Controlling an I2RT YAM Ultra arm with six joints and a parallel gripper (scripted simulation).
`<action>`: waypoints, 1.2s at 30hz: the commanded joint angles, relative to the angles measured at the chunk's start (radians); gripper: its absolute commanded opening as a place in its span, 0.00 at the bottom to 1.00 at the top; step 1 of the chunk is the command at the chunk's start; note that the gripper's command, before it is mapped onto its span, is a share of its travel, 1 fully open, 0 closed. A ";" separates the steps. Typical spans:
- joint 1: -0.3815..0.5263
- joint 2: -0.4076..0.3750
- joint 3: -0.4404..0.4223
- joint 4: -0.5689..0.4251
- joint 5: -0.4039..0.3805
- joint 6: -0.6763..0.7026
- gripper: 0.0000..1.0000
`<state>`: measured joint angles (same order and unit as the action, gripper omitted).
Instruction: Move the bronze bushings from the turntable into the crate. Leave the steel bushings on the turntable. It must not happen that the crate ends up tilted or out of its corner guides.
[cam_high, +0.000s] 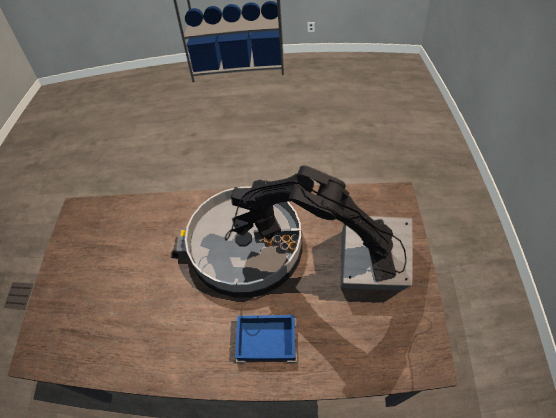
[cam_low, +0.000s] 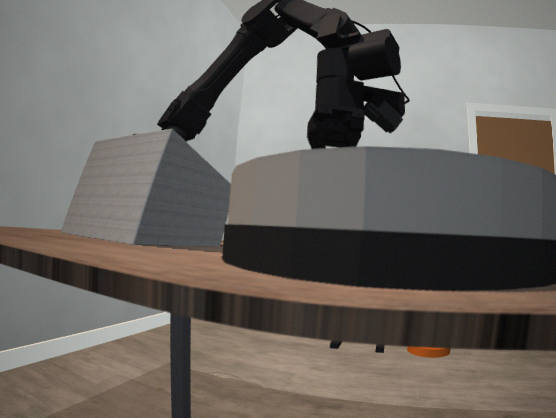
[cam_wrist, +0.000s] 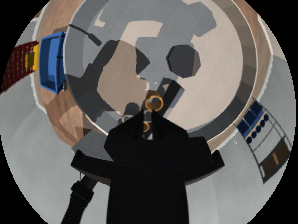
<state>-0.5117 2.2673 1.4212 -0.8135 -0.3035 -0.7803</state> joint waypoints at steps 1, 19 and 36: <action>0.000 -0.040 -0.024 -0.014 -0.008 0.008 0.13; 0.000 -0.040 -0.024 -0.014 -0.008 0.008 0.13; 0.022 0.023 -0.053 0.070 -0.011 0.024 0.13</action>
<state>-0.4995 2.2620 1.3926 -0.7704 -0.3035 -0.7689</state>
